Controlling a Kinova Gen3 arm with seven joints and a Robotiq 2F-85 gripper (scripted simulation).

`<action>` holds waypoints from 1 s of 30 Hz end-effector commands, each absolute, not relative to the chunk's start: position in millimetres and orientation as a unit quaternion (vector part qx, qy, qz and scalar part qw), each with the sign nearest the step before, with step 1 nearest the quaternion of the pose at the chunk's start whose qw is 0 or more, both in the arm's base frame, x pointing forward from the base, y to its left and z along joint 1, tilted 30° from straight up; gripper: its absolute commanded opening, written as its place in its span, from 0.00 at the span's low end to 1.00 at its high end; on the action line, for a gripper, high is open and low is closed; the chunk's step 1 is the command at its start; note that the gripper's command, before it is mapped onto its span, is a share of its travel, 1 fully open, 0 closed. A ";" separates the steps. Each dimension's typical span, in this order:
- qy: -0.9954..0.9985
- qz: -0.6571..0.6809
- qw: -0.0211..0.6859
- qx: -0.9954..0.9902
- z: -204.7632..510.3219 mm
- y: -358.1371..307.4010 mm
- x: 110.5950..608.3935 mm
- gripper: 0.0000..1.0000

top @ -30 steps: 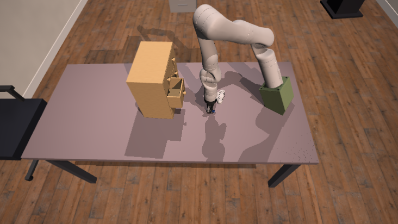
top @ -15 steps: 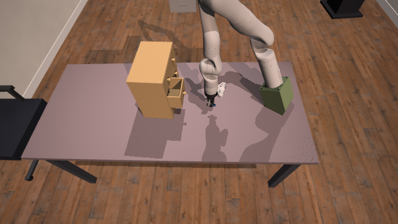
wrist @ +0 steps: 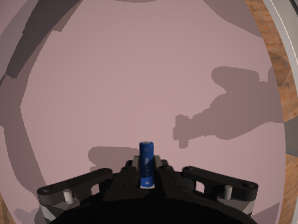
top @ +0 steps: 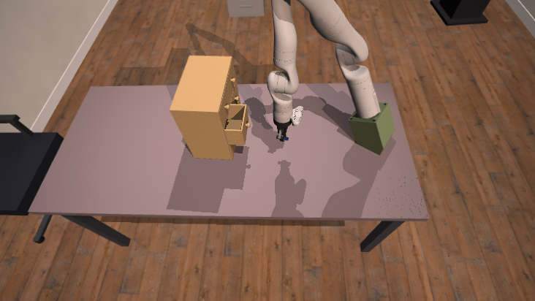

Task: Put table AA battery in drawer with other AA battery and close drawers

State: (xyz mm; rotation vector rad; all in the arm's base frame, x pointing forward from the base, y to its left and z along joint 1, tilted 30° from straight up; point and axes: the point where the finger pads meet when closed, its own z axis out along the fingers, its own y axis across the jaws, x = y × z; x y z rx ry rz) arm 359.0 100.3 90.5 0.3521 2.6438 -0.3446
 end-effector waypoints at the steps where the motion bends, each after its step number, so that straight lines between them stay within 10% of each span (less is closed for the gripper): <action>1: 0.958 -0.123 0.225 0.128 91.6 101.5 359.3 0.09; 30: 0.964 -0.137 0.217 0.067 112.6 70.9 382.5 0.09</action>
